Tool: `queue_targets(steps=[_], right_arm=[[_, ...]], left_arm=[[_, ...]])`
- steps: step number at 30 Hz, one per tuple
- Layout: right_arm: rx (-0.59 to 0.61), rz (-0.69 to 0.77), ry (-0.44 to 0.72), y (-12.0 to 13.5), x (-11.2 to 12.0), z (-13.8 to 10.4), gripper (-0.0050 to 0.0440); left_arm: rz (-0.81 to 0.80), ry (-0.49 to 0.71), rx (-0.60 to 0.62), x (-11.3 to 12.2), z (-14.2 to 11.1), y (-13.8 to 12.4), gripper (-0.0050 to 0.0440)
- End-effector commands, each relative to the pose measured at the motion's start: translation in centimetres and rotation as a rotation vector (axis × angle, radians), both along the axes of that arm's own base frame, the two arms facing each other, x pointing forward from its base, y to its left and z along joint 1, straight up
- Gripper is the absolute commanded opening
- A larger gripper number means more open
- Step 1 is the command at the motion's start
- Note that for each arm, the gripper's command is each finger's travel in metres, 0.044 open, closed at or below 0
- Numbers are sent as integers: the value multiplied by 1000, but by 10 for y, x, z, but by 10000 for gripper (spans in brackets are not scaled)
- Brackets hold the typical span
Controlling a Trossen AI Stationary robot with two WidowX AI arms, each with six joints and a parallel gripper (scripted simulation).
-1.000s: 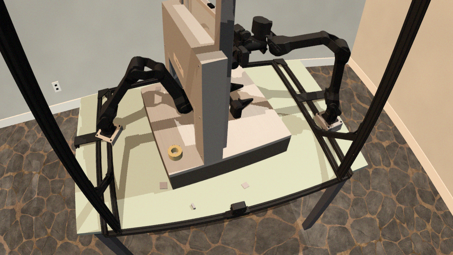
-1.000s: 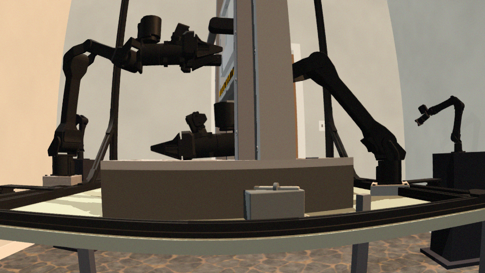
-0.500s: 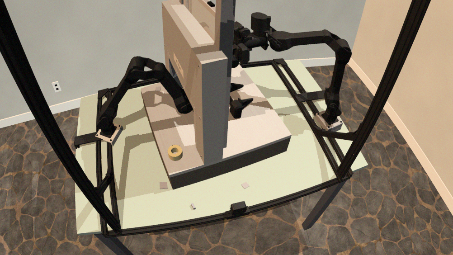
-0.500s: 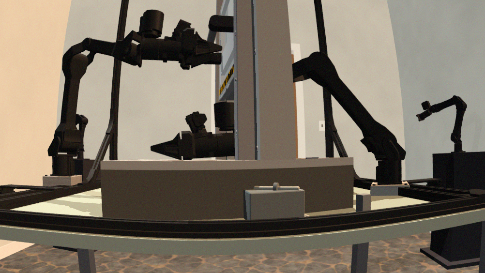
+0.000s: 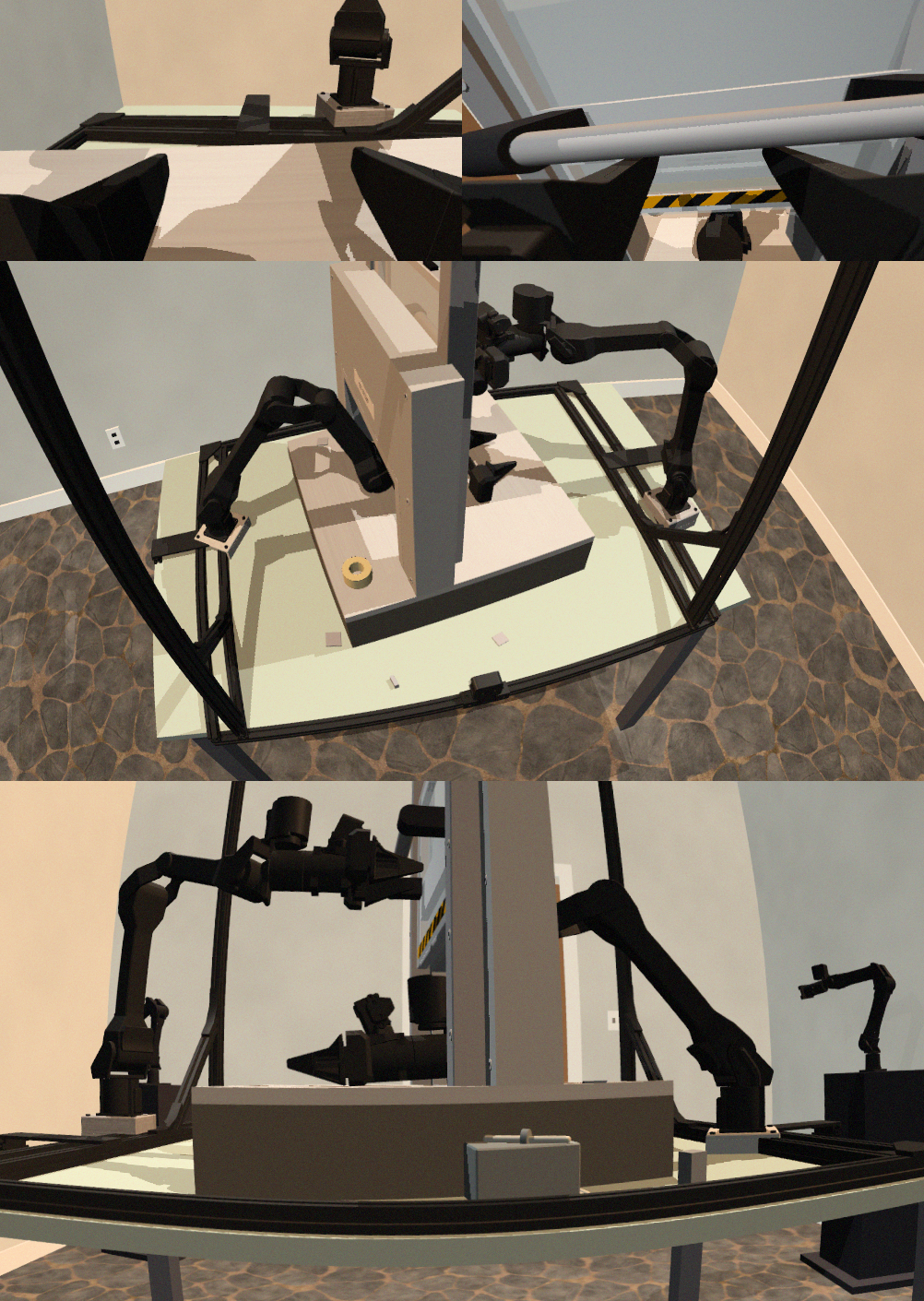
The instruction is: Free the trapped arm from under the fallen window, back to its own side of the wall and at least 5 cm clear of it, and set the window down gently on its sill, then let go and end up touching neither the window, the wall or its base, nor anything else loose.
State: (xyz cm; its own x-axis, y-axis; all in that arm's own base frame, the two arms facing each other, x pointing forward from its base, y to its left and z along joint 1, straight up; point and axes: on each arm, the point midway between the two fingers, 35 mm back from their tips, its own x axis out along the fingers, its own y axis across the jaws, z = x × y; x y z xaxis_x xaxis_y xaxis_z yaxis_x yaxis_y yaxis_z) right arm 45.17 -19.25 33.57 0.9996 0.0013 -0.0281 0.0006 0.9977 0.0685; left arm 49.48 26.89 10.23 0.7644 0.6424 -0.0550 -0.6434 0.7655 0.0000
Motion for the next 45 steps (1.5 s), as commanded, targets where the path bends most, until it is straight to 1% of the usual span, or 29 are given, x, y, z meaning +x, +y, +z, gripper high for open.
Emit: queue_targets(steps=[1,4,12,13,15,16,19,21,29,34,43,45], right_arm=[[-70,-21,-167,0,-16,73,400],[-70,-22,-228,0,-19,78,400],[-70,-23,-241,0,-19,78,400],[-70,-23,-234,0,-19,78,400],[-70,-22,-182,0,-19,76,400],[-70,-21,-161,0,-19,70,400],[-70,-20,-144,0,-19,67,400],[-69,-19,-100,0,-18,64,400],[-69,-18,-93,0,-17,66,400],[-70,-21,-174,0,-15,65,400],[-70,-21,-174,0,-14,64,400],[-70,-21,-174,0,-13,60,400]], left_arm=[[0,1,-1,0,0,0,400],[0,1,-1,0,0,0,400],[0,1,-1,0,0,0,400],[0,1,-1,0,0,0,400],[0,1,-1,0,0,0,400],[0,1,-1,0,0,0,400],[0,1,-1,0,0,0,400],[0,1,-1,0,0,0,400],[0,1,-1,0,0,0,400],[0,1,-1,0,0,0,400],[0,1,-1,0,0,0,400],[0,1,-1,0,0,0,400]])
